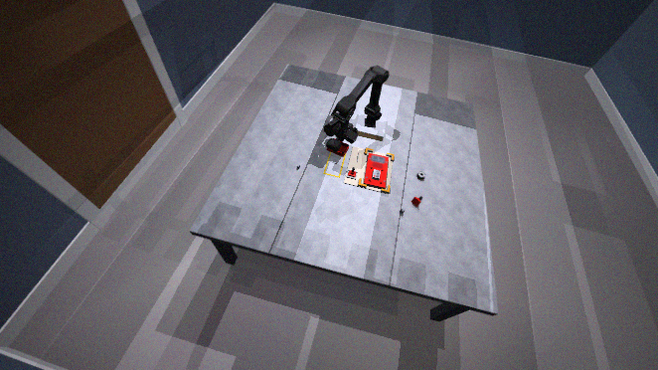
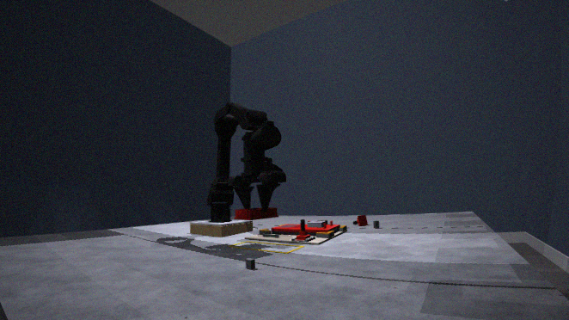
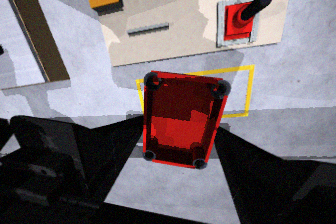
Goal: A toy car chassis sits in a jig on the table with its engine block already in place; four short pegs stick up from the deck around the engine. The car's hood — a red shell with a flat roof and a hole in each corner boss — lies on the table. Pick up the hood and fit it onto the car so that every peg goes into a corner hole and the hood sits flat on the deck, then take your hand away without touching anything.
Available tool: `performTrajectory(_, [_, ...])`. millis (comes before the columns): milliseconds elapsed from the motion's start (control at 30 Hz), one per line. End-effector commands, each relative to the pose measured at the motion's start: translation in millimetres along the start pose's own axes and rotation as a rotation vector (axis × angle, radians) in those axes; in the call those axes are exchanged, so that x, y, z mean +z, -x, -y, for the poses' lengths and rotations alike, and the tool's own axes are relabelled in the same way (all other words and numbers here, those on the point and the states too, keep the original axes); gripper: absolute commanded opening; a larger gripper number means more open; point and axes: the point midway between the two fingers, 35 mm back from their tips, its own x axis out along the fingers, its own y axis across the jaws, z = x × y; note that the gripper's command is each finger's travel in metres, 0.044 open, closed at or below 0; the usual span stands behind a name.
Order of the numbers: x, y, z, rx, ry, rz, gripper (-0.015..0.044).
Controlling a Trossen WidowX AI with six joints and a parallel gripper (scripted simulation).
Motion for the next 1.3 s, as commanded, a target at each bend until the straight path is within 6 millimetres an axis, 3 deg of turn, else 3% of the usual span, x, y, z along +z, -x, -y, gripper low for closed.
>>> performTrajectory(0, [0,-18,-1,0.01,0.006,0.003,0.0])
performTrajectory(300, [1,-68,-4,0.01,0.006,0.003,0.0])
performTrajectory(467, [1,-72,-5,0.01,0.006,0.003,0.0])
performTrajectory(1033, [1,-69,-5,0.015,0.003,0.004,0.044])
performTrajectory(1167, [1,-63,-4,0.015,0.003,0.004,0.044])
performTrajectory(1267, [0,-37,-2,0.015,0.003,0.004,0.044])
